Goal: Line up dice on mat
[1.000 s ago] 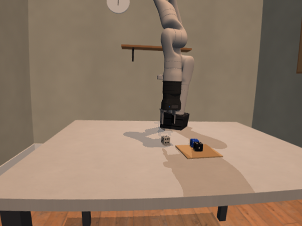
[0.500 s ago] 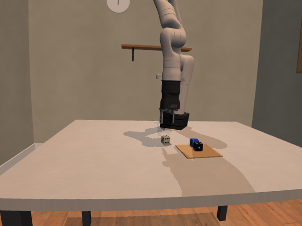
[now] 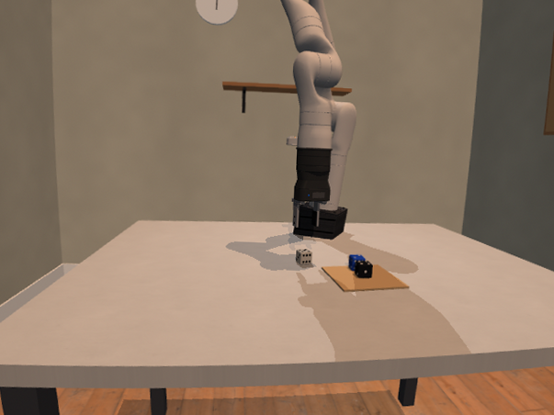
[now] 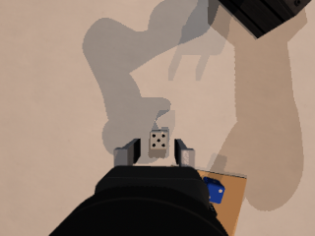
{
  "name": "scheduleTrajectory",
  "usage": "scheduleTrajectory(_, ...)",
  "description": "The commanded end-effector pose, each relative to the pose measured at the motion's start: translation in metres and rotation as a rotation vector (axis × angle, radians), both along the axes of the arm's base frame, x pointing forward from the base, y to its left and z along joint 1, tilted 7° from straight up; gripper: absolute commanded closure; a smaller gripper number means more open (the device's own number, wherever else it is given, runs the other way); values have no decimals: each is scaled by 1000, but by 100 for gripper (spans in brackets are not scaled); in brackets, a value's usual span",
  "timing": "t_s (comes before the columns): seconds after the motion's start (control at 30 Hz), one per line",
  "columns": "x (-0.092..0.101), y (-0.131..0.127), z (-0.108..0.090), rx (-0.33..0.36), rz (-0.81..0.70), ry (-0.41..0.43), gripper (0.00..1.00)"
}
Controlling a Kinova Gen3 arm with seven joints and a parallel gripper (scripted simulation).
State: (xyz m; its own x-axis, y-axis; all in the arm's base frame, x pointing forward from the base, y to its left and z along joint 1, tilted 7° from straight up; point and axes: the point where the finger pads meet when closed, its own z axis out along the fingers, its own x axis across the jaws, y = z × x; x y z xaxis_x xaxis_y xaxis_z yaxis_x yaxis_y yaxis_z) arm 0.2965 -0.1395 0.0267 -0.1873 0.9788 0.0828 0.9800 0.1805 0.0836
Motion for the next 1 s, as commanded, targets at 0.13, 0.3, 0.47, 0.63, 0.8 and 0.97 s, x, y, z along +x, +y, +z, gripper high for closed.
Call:
scheduleTrajectory(0.13, 0, 0, 0, -1, 0, -1, 13)
scheduleTrajectory(0.3, 0, 0, 0, -1, 0, -1, 13)
scheduleTrajectory(0.47, 1, 0, -2, -1, 0, -1, 13)
scheduleTrajectory(0.63, 1, 0, -5, -1, 0, -1, 13)
scheduleTrajectory(0.8, 1, 1, -11, -1, 0, -1, 13)
scheduleTrajectory(0.97, 2, 1, -18, -1, 0, -1, 13)
